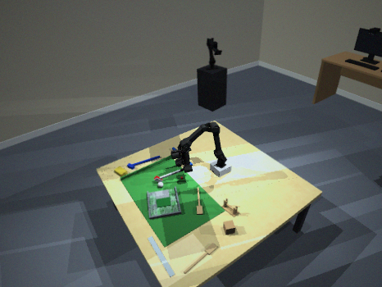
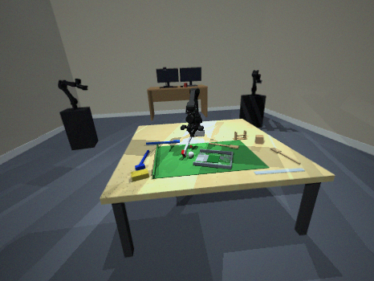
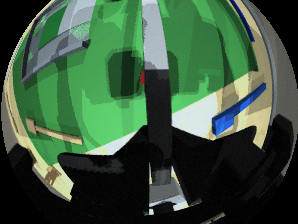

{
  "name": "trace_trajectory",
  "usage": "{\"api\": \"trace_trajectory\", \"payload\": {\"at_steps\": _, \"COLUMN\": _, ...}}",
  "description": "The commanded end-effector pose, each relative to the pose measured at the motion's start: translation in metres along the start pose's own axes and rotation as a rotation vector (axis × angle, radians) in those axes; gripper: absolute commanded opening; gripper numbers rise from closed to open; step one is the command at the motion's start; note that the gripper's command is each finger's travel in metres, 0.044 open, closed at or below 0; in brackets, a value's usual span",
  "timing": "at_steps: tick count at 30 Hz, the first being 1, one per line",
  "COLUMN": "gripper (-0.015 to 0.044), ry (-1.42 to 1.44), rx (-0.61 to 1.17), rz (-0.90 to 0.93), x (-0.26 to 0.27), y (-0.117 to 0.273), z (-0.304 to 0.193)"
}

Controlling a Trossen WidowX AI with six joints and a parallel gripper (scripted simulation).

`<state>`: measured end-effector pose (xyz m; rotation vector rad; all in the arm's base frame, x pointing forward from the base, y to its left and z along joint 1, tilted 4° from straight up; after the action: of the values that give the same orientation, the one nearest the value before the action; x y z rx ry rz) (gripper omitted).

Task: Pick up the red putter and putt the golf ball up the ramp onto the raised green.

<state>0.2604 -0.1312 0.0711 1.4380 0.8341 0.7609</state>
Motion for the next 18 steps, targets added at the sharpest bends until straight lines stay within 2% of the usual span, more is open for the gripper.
{"api": "trace_trajectory", "payload": {"at_steps": 1, "gripper": 0.0000, "ry": -0.020, "rx": -0.008, "rz": 0.001, "x": 0.005, "y": 0.005, "z": -0.001}}
{"api": "trace_trajectory", "payload": {"at_steps": 12, "gripper": 0.0000, "ry": -0.020, "rx": -0.008, "rz": 0.001, "x": 0.005, "y": 0.058, "z": -0.001}}
{"api": "trace_trajectory", "payload": {"at_steps": 18, "gripper": 0.0000, "ry": -0.016, "rx": 0.000, "rz": -0.001, "x": 0.005, "y": 0.053, "z": -0.002}}
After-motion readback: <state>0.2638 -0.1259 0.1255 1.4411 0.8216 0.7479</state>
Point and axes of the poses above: the point midway between the two fingers, 35 mm back from their tips, its own y axis back along the fingers, its own x axis across the jaws, z = x × y, the point moved 3 cm from there along y, back along the fingers, and after that the axes turned 1 degree about -y, right-handed, at the moved point
